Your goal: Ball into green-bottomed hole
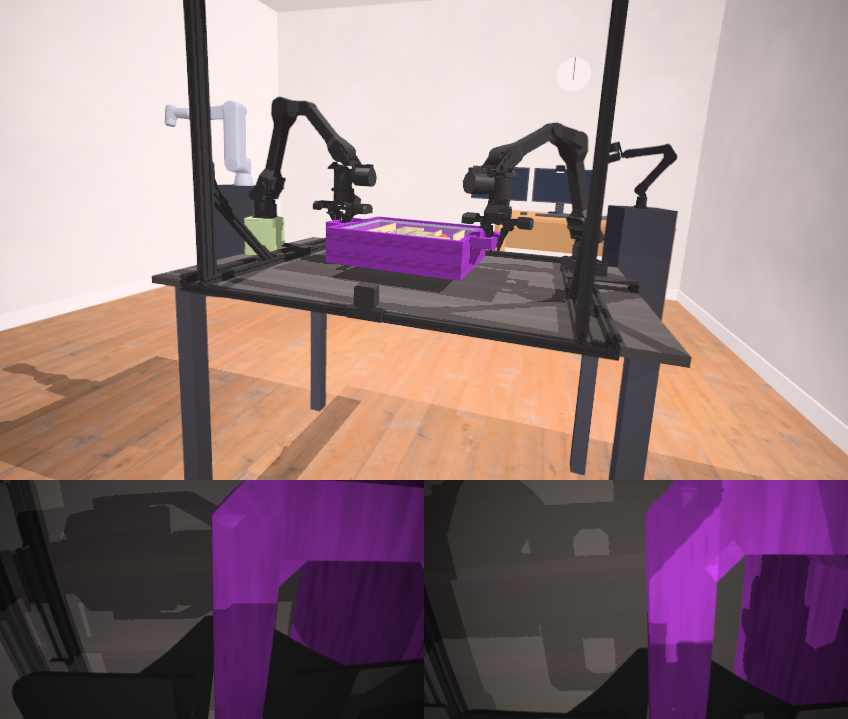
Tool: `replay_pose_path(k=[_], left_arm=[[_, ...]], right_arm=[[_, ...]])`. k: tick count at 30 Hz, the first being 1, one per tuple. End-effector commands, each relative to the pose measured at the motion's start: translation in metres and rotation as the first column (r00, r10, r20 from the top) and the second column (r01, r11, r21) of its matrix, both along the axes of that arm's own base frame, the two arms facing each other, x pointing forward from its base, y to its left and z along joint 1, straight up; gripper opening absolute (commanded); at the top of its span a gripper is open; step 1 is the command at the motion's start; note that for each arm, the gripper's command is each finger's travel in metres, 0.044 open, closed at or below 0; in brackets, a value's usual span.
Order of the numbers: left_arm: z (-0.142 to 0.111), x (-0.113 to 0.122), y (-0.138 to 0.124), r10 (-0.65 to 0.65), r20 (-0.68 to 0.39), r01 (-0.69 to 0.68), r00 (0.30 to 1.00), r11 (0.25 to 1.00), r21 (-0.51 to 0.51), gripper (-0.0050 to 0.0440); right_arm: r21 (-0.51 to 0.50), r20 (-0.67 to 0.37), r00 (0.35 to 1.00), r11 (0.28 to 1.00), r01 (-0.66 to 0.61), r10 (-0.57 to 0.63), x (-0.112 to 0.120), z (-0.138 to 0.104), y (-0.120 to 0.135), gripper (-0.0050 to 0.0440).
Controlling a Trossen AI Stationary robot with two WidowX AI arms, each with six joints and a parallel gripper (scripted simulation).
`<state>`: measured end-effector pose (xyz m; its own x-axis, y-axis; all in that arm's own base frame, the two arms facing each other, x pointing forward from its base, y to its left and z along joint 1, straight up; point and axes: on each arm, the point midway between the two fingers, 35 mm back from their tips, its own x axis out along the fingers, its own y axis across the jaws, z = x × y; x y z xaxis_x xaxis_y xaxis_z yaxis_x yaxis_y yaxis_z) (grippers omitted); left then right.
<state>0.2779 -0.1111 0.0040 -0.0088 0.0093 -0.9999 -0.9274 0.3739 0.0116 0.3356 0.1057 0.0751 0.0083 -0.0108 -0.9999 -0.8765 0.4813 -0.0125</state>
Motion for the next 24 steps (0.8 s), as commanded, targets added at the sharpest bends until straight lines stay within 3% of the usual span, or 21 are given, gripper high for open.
replay_pose_path(k=[1, 11, 24], left_arm=[[0.008, 0.003, -0.003, 0.000, -0.012, 0.000, 1.000, 0.999, 0.039, 0.0020], [0.008, 0.003, -0.002, 0.000, -0.017, 0.000, 1.000, 1.000, 0.031, 0.0020], [-0.010, 0.001, 0.001, 0.001, 0.024, 0.001, 1.000, 0.998, -0.058, 0.0020]], right_arm=[[-0.039, 0.006, 1.000, 0.999, -0.001, 0.001, -0.002, -0.010, 0.002, 0.0020], [-0.032, 0.013, 1.000, 0.999, -0.001, 0.001, -0.003, -0.010, 0.002, 0.0020], [0.061, -0.018, 1.000, 0.998, 0.000, 0.002, -0.001, 0.008, -0.002, 0.0020]])
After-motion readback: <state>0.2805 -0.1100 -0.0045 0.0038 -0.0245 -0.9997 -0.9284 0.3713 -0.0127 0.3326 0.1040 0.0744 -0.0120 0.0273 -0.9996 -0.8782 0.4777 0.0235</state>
